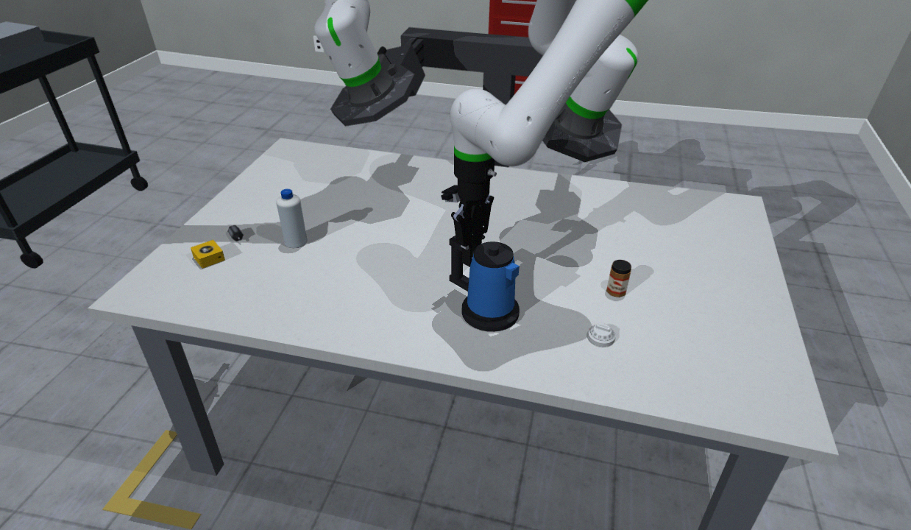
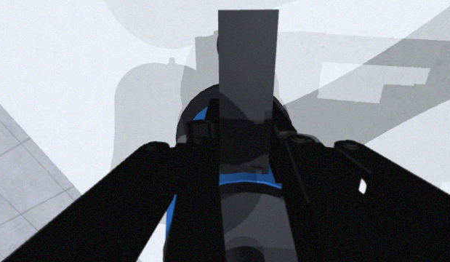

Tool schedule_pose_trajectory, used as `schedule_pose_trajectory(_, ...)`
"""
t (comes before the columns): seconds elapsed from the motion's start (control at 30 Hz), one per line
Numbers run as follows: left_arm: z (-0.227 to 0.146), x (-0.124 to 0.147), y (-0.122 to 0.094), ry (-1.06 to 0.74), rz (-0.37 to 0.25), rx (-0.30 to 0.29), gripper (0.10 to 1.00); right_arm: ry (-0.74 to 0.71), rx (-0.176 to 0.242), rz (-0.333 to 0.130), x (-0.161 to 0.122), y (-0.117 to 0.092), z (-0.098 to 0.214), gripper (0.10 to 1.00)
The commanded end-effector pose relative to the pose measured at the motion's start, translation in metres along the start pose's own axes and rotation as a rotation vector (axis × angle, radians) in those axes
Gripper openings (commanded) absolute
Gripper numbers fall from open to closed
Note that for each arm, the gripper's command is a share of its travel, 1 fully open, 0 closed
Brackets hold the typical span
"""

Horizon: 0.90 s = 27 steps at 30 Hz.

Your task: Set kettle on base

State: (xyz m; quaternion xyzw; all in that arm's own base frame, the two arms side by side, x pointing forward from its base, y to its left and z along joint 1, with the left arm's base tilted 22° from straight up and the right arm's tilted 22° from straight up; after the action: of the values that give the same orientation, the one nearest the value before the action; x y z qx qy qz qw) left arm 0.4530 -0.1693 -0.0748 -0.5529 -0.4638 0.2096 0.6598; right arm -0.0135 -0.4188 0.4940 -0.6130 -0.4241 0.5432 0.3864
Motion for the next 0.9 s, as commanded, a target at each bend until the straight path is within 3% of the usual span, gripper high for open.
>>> schedule_pose_trajectory(0.0,-0.001,-0.0001,-0.0003,-0.001,0.0,-0.002,0.099,0.0,0.0,0.002,-0.0002,-0.0012,0.0003,1.0)
schedule_pose_trajectory(0.87,-0.001,-0.0001,0.003,-0.001,0.001,-0.002,0.099,0.0,0.0,0.002,-0.0002,-0.0012,0.0003,1.0)
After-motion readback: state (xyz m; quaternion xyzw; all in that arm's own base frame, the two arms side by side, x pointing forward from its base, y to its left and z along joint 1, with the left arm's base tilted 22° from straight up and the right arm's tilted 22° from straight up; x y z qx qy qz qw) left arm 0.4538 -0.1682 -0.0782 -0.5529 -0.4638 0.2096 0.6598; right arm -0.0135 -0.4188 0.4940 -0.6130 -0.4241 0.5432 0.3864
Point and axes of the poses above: on each arm, the point where the finger pads meet when closed, its own y axis out along the fingers, its own z axis across the jaws, x = y × z, the point moved 6 cm from there along -y, back along the fingers, and after that the axes turned 3 degrees about y, right-handed, at the moved point
